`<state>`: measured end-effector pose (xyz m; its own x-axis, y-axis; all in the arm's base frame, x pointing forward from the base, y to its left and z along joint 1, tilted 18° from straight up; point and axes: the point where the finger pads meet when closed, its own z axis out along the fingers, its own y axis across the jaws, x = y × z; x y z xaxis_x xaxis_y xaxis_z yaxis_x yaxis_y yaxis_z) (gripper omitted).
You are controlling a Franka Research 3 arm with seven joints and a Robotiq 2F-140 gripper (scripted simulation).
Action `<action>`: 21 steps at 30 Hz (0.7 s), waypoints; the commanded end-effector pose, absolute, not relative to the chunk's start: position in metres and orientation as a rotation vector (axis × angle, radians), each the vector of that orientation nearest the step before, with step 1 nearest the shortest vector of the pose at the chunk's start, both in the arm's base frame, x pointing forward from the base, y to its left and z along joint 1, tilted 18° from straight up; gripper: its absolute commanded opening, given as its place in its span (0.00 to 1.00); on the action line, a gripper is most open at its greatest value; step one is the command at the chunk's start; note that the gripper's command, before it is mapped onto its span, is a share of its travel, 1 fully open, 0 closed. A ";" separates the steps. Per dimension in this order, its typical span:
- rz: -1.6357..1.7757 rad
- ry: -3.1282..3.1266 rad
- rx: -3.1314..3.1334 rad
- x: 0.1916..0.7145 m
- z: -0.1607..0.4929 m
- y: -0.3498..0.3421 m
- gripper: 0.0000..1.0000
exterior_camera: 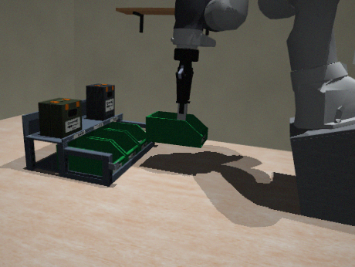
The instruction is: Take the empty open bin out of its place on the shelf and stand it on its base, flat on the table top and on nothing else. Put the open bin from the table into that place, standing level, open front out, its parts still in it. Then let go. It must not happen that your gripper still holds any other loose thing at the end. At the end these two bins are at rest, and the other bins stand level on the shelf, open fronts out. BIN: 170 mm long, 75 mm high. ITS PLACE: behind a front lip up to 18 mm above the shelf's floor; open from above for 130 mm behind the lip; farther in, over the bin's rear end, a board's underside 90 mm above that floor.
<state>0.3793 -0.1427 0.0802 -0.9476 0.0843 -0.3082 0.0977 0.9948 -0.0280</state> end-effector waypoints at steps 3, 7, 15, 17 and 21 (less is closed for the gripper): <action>-0.077 2.836 0.018 0.379 0.081 -0.147 0.00; -0.077 2.836 0.018 0.379 0.081 -0.147 0.00; -0.077 2.836 0.018 0.379 0.081 -0.147 0.00; -0.077 2.836 0.018 0.380 0.081 -0.147 0.00; -0.077 2.836 0.018 0.381 0.082 -0.147 0.00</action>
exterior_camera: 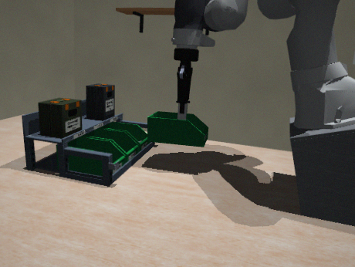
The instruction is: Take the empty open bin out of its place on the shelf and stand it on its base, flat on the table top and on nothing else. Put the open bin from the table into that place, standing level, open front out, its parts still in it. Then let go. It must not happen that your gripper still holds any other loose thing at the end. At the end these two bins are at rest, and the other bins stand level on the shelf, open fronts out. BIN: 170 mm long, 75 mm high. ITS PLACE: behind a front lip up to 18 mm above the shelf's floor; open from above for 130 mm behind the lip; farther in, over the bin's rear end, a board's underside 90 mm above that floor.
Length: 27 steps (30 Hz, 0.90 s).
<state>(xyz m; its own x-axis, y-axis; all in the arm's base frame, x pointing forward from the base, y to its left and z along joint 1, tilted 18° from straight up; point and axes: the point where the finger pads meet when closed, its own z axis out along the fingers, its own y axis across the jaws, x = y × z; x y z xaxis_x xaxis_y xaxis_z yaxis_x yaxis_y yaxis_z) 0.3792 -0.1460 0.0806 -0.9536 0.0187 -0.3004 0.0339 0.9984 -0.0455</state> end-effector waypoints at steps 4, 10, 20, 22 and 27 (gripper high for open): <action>-0.077 2.836 0.018 0.382 0.083 -0.146 0.00; -0.077 2.836 0.018 0.382 0.084 -0.146 0.00; -0.077 2.836 0.018 0.382 0.084 -0.146 0.00; -0.077 2.836 0.018 0.382 0.084 -0.146 0.00; -0.077 2.836 0.018 0.383 0.082 -0.146 0.00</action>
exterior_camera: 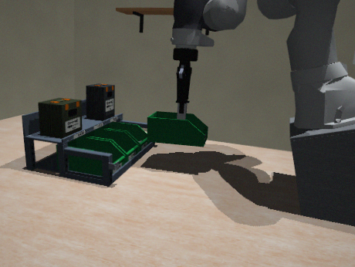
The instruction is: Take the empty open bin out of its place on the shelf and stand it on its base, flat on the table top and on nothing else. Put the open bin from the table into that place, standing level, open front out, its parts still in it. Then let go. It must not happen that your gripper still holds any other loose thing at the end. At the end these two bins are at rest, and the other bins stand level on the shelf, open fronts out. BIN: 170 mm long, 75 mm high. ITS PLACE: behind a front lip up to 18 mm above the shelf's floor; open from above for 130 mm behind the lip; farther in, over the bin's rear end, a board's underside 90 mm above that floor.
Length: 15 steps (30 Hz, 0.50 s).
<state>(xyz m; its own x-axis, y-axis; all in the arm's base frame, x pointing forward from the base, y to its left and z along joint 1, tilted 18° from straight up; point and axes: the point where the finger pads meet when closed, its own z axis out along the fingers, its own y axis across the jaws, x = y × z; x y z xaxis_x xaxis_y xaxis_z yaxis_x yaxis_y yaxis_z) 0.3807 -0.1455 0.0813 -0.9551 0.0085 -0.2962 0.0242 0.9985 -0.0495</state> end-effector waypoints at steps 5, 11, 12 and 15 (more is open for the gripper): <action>-0.077 2.836 0.018 0.385 0.076 -0.147 0.00; -0.077 2.836 0.018 0.388 0.068 -0.147 0.00; -0.077 2.836 0.018 0.389 0.065 -0.147 0.00; -0.077 2.836 0.018 0.392 0.057 -0.147 0.00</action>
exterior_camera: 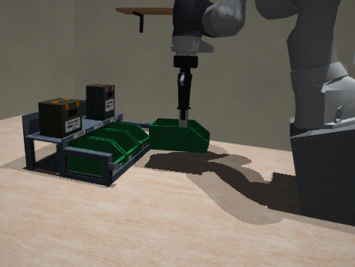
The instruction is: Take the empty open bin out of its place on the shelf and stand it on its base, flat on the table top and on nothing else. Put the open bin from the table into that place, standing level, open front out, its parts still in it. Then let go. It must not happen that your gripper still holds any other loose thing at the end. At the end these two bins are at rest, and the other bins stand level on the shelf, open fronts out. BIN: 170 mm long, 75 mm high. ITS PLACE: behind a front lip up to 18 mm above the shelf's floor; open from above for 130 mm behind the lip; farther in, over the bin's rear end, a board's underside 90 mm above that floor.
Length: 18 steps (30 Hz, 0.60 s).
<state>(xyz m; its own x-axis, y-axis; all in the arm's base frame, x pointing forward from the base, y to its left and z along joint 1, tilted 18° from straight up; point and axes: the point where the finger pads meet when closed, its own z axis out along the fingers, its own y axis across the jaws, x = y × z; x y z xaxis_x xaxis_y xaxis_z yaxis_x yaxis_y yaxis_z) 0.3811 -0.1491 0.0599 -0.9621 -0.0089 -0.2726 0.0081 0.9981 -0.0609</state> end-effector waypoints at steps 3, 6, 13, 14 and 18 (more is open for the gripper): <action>-0.077 2.836 0.018 0.395 0.049 -0.148 0.00; -0.077 2.836 0.018 0.398 0.041 -0.148 0.00; -0.077 2.836 0.018 0.402 0.027 -0.149 0.00; -0.077 2.836 0.018 0.403 0.025 -0.149 0.00; -0.077 2.836 0.018 0.406 0.018 -0.149 0.00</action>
<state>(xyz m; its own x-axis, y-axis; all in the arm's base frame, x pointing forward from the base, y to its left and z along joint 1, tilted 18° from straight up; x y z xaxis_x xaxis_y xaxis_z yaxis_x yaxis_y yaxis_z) 0.3931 -0.1498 0.0271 -0.9657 -0.0233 -0.2588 -0.0080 0.9982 -0.0600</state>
